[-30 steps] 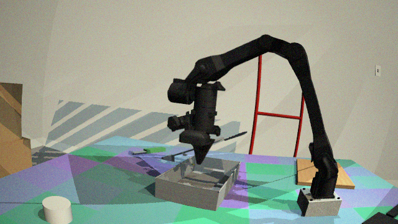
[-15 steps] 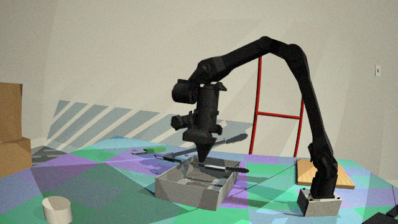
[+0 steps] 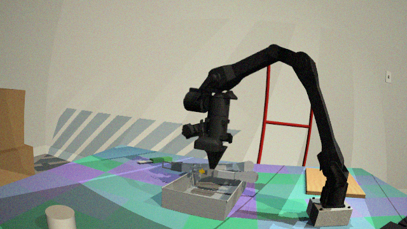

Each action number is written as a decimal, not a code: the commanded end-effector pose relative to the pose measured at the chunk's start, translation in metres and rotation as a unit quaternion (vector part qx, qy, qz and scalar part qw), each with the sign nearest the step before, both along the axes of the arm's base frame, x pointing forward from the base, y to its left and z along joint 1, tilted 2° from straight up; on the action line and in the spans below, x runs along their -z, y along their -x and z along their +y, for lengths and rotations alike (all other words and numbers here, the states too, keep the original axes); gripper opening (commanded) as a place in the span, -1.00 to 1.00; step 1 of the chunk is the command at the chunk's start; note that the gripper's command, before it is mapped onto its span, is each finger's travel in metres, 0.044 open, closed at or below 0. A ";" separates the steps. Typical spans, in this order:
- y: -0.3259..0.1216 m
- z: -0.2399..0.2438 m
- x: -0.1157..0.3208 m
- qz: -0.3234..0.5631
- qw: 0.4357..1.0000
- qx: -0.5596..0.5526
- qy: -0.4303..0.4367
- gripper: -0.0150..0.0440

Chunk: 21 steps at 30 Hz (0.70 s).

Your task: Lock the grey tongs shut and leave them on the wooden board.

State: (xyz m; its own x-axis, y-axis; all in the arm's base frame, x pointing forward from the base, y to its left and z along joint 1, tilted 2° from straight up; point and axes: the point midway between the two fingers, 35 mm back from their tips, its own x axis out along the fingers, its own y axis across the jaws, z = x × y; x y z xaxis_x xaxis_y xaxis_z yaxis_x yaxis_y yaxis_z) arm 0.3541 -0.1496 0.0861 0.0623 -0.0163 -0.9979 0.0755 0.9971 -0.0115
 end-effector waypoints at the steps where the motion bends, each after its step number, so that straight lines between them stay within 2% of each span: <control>1: 0.000 -0.005 0.000 -0.002 1.000 -0.001 -0.002 -1.00; 21: 0.001 -0.006 0.000 0.000 1.000 0.002 0.000 -1.00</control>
State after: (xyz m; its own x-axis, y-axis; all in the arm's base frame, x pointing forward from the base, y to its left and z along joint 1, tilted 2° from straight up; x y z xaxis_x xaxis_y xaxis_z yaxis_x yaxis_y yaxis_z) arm 0.3532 -0.1560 0.0858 0.0619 -0.0170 -0.9979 0.0779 0.9969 -0.0122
